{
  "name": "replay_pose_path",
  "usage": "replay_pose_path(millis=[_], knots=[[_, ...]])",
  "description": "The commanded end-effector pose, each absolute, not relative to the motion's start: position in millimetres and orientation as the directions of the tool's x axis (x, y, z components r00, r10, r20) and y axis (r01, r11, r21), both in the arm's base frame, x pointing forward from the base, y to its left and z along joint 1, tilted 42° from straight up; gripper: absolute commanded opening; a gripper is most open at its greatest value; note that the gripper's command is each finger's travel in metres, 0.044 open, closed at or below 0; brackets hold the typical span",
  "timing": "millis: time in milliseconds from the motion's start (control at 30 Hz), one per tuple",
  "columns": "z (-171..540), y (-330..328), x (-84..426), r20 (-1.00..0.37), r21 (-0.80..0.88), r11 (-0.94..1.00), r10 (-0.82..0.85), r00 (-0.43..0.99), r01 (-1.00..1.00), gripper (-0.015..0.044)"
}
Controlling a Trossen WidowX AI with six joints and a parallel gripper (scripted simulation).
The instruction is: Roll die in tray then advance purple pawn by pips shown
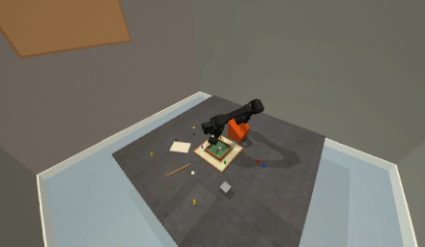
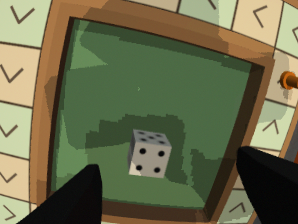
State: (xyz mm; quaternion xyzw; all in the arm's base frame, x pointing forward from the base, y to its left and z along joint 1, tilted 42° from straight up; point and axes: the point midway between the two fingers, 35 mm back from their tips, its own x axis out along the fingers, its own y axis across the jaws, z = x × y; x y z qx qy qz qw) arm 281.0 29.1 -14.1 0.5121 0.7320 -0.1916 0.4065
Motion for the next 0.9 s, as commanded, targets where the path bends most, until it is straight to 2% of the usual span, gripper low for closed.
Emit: replay_pose_path(millis=[0,200,267,433,667,867], knots=[[-32,16,302,-0.782,0.405,0.657,0.609,-0.132,0.636,0.02],[-57,2,323,-0.768,0.614,0.776,0.629,-0.12,0.143,0.02],[-66,-3,329,-0.763,0.642,0.767,0.636,-0.116,-0.018,0.02],[-82,-11,338,-0.757,0.648,0.717,0.644,-0.111,-0.257,0.02],[-97,-18,346,-0.749,0.585,0.579,0.655,-0.104,-0.568,0.02],[-100,-20,347,-0.748,0.576,0.563,0.656,-0.103,-0.593,0.02]])
